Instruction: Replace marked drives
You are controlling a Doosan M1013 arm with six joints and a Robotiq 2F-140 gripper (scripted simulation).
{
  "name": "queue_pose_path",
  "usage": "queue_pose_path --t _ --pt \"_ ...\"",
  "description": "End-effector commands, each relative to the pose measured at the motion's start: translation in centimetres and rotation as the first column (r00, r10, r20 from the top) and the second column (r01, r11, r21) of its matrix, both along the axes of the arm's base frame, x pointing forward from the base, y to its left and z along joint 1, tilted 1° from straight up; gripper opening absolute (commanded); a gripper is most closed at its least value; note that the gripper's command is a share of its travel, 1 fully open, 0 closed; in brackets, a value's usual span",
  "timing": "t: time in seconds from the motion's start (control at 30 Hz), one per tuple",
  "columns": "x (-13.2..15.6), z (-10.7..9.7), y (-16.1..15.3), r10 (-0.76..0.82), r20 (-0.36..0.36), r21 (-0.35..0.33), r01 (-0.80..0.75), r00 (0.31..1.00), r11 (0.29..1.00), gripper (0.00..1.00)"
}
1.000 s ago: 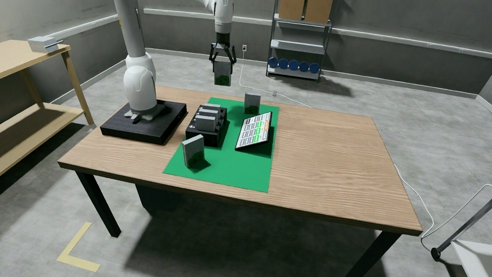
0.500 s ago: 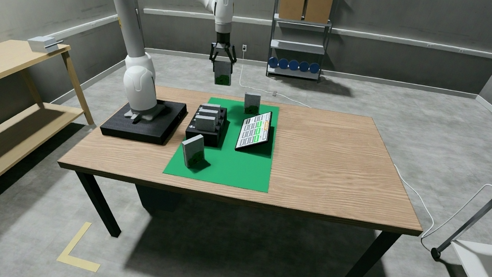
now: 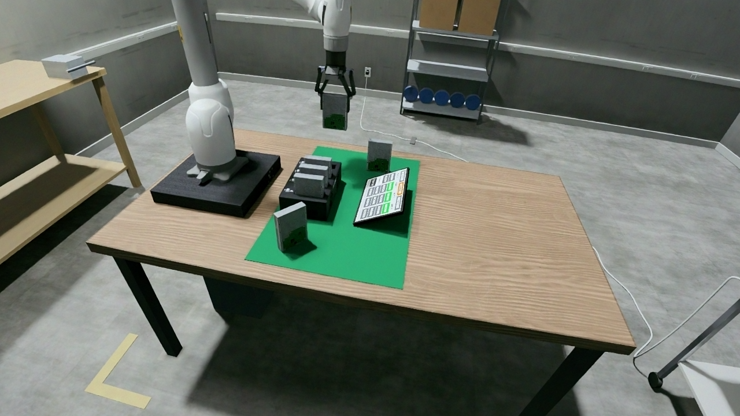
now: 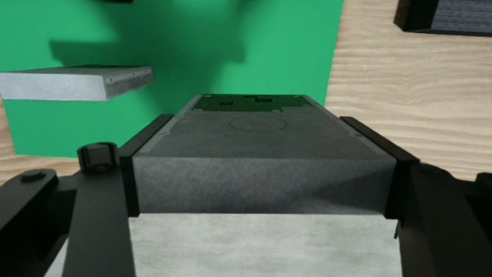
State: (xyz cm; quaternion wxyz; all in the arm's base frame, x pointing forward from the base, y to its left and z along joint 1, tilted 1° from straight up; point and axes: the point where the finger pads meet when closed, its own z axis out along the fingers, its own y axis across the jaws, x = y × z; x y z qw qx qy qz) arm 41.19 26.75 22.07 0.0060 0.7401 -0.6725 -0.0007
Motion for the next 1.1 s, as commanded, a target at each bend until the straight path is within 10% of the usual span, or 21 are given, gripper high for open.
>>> queue_pose_path --t 0.0,1.07 --pt "0.0 -0.4 0.0 0.0 0.001 0.001 0.0 1.0 1.0 0.1" --pt "0.0 -8.0 0.0 0.0 0.001 0.001 0.0 1.0 1.0 0.1"
